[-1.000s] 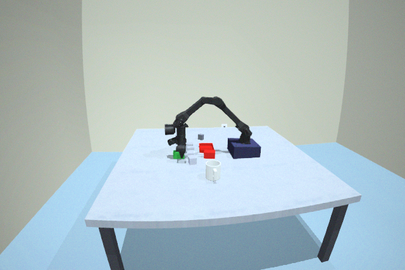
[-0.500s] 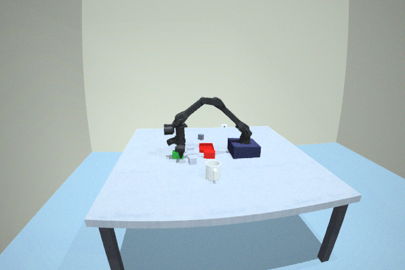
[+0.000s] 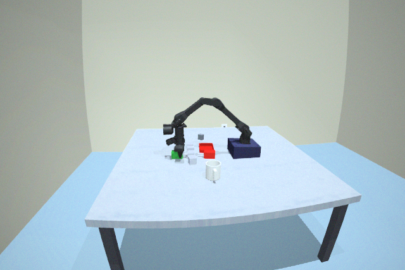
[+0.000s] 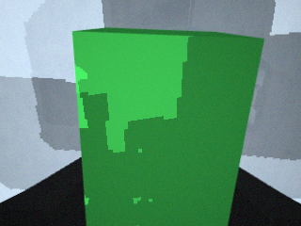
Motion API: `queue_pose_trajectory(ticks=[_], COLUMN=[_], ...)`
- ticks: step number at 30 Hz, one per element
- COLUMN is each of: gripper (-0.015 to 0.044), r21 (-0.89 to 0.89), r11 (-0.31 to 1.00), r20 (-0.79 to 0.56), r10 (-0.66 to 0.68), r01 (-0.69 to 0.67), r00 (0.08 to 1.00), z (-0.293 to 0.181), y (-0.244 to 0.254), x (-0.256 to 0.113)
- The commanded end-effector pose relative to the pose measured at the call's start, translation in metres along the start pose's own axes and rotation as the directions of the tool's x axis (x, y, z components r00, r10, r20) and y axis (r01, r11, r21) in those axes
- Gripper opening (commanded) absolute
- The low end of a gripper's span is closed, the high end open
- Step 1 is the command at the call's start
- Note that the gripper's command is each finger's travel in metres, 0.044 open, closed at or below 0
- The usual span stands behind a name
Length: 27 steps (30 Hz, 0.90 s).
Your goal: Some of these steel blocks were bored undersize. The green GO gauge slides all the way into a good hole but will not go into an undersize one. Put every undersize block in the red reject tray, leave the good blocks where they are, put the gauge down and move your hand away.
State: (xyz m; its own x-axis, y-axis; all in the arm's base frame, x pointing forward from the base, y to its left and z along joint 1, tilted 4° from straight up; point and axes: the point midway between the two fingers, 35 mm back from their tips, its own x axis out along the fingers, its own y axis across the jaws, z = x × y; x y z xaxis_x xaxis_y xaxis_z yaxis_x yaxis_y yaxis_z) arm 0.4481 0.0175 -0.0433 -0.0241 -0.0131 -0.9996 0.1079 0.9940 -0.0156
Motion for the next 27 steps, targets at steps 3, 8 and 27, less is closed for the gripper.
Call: queue_pose_trajectory(ticks=[3, 8, 27], gripper=[0.0000, 0.0000, 0.0000], r21=[-0.005, -0.005, -0.005], r11=[1.000, 1.000, 1.000], r20=[0.012, 0.012, 0.013], r10=[0.000, 0.000, 0.000], r01=[0.001, 0.001, 0.000], r00=[1.000, 1.000, 1.000], z=[0.0049, 0.0071, 0.0138], y=[0.0000, 0.0001, 0.0005], x=[-0.0034, -0.0035, -0.0038])
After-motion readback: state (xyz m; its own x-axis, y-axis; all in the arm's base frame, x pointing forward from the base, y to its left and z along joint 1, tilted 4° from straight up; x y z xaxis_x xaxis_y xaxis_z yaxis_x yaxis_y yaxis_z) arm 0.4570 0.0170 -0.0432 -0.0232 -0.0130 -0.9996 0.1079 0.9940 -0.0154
